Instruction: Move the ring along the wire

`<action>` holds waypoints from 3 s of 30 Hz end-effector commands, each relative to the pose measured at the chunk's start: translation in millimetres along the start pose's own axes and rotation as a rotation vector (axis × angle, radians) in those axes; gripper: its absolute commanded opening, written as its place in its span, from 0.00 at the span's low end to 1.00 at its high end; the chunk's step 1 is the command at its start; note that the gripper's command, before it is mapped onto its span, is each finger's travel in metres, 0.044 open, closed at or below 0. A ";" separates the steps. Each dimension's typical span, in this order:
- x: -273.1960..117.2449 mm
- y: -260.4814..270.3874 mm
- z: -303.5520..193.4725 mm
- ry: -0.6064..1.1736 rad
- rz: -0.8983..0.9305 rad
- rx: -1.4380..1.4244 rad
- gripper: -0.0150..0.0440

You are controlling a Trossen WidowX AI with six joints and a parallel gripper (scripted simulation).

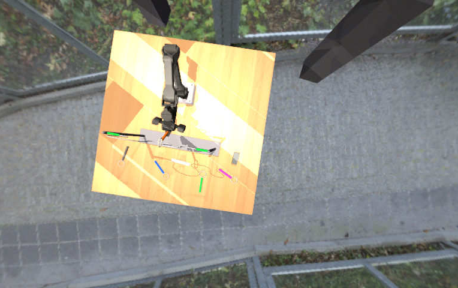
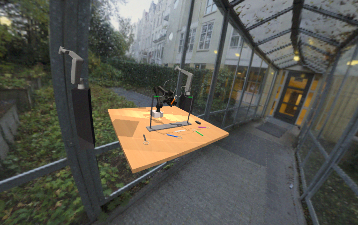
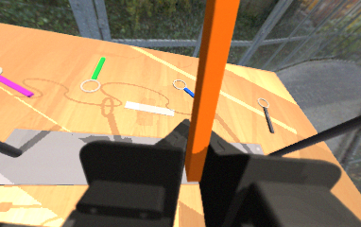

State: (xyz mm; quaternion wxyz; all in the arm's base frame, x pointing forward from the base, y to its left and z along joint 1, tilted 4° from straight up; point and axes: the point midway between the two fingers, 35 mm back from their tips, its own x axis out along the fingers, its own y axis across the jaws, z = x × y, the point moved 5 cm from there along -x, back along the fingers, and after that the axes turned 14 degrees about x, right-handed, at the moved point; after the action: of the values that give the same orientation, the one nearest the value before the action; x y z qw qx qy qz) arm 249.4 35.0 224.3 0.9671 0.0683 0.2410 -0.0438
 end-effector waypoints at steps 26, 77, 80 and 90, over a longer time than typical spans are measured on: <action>-8.7 41.4 -1.1 0.021 0.068 0.133 0.00; -56.3 147.7 34.9 0.220 0.482 0.913 0.00; -59.6 151.3 39.3 0.231 0.505 0.957 0.00; -69.4 160.0 53.2 0.264 0.572 1.084 0.00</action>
State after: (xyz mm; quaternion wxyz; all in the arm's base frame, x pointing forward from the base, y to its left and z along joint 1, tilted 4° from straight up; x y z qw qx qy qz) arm 231.8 185.8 310.9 0.7461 0.5969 0.2777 0.0994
